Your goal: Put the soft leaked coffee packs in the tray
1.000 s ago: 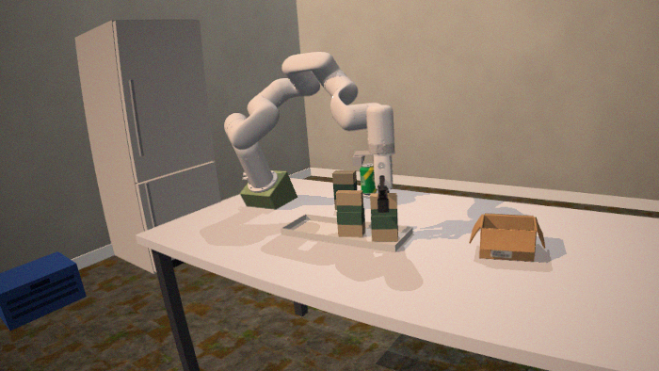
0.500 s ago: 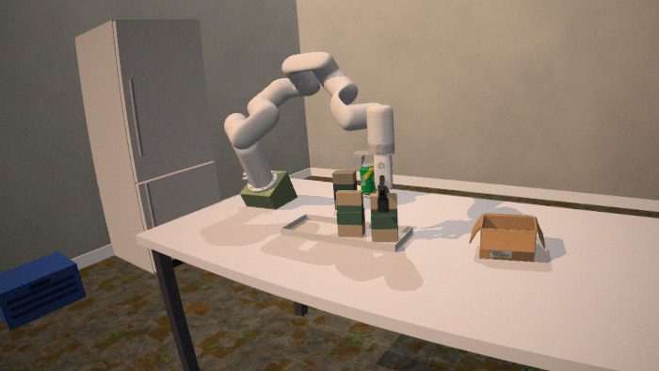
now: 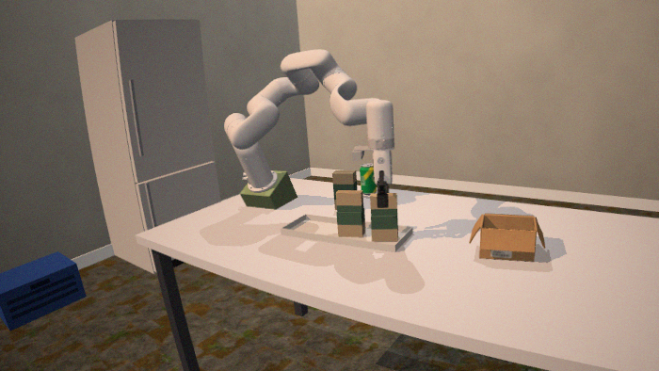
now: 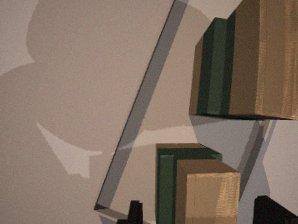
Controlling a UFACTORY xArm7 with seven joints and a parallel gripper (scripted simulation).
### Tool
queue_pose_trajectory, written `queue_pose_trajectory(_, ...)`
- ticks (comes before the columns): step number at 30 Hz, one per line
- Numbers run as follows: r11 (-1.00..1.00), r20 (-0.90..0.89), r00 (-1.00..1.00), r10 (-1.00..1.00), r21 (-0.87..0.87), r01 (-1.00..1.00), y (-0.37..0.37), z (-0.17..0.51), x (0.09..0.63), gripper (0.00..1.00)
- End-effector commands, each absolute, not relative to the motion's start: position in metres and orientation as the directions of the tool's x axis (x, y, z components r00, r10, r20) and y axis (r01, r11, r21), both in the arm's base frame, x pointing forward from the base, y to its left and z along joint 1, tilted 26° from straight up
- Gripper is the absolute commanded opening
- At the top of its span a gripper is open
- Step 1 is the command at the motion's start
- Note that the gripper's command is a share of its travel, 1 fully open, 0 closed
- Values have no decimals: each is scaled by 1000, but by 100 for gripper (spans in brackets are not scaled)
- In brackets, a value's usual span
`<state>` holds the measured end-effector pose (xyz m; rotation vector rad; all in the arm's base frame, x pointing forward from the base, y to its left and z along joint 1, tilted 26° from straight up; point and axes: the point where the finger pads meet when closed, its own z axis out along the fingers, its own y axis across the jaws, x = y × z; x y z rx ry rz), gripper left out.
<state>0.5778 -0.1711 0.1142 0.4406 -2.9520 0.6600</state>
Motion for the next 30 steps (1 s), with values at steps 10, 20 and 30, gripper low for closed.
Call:
queue_pose_trajectory(10,863,136,-955,-264,-409,-297,-141,180,581,84)
queue_pose_trajectory(20,863,136,-955,-264,-409,-297,-141,180,581,84)
queue_pose_trajectory(30,863,136,-955,-264,-409,-297,-141,180,581,84)
